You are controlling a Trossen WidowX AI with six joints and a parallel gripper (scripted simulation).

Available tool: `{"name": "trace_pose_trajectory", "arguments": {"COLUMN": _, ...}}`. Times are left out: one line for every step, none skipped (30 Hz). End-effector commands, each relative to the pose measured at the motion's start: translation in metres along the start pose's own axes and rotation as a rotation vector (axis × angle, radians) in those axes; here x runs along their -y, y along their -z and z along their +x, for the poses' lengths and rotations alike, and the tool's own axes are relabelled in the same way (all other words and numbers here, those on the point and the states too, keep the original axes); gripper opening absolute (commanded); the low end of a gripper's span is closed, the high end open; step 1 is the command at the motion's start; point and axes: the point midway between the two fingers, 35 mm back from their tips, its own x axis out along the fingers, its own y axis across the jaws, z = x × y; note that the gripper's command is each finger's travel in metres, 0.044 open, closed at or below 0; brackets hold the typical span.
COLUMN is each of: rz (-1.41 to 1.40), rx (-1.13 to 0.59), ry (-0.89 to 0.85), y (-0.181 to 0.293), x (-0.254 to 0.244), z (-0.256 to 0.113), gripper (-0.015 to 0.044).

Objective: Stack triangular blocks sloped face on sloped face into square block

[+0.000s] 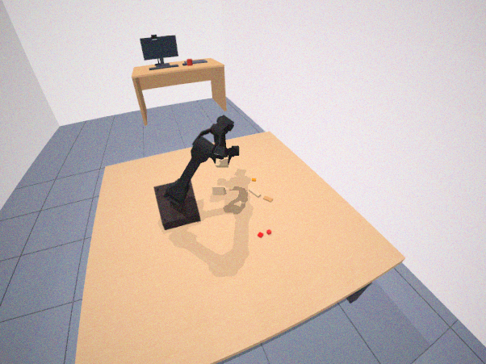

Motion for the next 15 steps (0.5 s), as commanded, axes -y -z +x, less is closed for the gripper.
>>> {"name": "trace_pose_trajectory", "arguments": {"rz": 0.007, "rx": 0.008, "ry": 0.000, "y": 0.017, "x": 0.011, "z": 0.002, "gripper": 0.0000}}
{"name": "trace_pose_trajectory", "arguments": {"rz": 0.008, "rx": 0.010, "ry": -0.001, "y": 0.020, "x": 0.014, "z": 0.002, "gripper": 0.0000}}
{"name": "trace_pose_trajectory", "arguments": {"rz": 0.010, "rx": 0.012, "ry": -0.001, "y": 0.023, "x": 0.017, "z": 0.003, "gripper": 0.0000}}
{"name": "trace_pose_trajectory", "arguments": {"rz": 0.011, "rx": 0.014, "ry": -0.002, "y": 0.026, "x": 0.020, "z": 0.004, "gripper": 0.0000}}
{"name": "trace_pose_trajectory", "arguments": {"rz": 0.012, "rx": 0.016, "ry": -0.003, "y": 0.029, "x": 0.024, "z": 0.004, "gripper": 0.0000}}
{"name": "trace_pose_trajectory", "arguments": {"rz": 0.013, "rx": 0.018, "ry": -0.004, "y": 0.031, "x": 0.026, "z": 0.005, "gripper": 0.0000}}
{"name": "trace_pose_trajectory", "arguments": {"rz": 0.013, "rx": 0.019, "ry": -0.005, "y": 0.032, "x": 0.028, "z": 0.005, "gripper": 0.0000}}
{"name": "trace_pose_trajectory", "arguments": {"rz": 0.013, "rx": 0.019, "ry": -0.005, "y": 0.033, "x": 0.028, "z": 0.005, "gripper": 0.0000}}
{"name": "trace_pose_trajectory", "arguments": {"rz": 0.013, "rx": 0.019, "ry": -0.005, "y": 0.032, "x": 0.028, "z": 0.006, "gripper": 0.0000}}
{"name": "trace_pose_trajectory", "arguments": {"rz": 0.013, "rx": 0.019, "ry": -0.005, "y": 0.032, "x": 0.028, "z": 0.008, "gripper": 0.0000}}
{"name": "trace_pose_trajectory", "arguments": {"rz": 0.013, "rx": 0.019, "ry": -0.005, "y": 0.031, "x": 0.027, "z": 0.011, "gripper": 0.0000}}
{"name": "trace_pose_trajectory", "arguments": {"rz": 0.013, "rx": 0.019, "ry": -0.005, "y": 0.029, "x": 0.027, "z": 0.015, "gripper": 0.0000}}
{"name": "trace_pose_trajectory", "arguments": {"rz": 0.013, "rx": 0.019, "ry": -0.005, "y": 0.028, "x": 0.027, "z": 0.019, "gripper": 0.0000}}
{"name": "trace_pose_trajectory", "arguments": {"rz": 0.013, "rx": 0.019, "ry": -0.005, "y": 0.027, "x": 0.027, "z": 0.023, "gripper": 0.0000}}
{"name": "trace_pose_trajectory", "arguments": {"rz": 0.013, "rx": 0.019, "ry": -0.005, "y": 0.025, "x": 0.026, "z": 0.027, "gripper": 0.0000}}
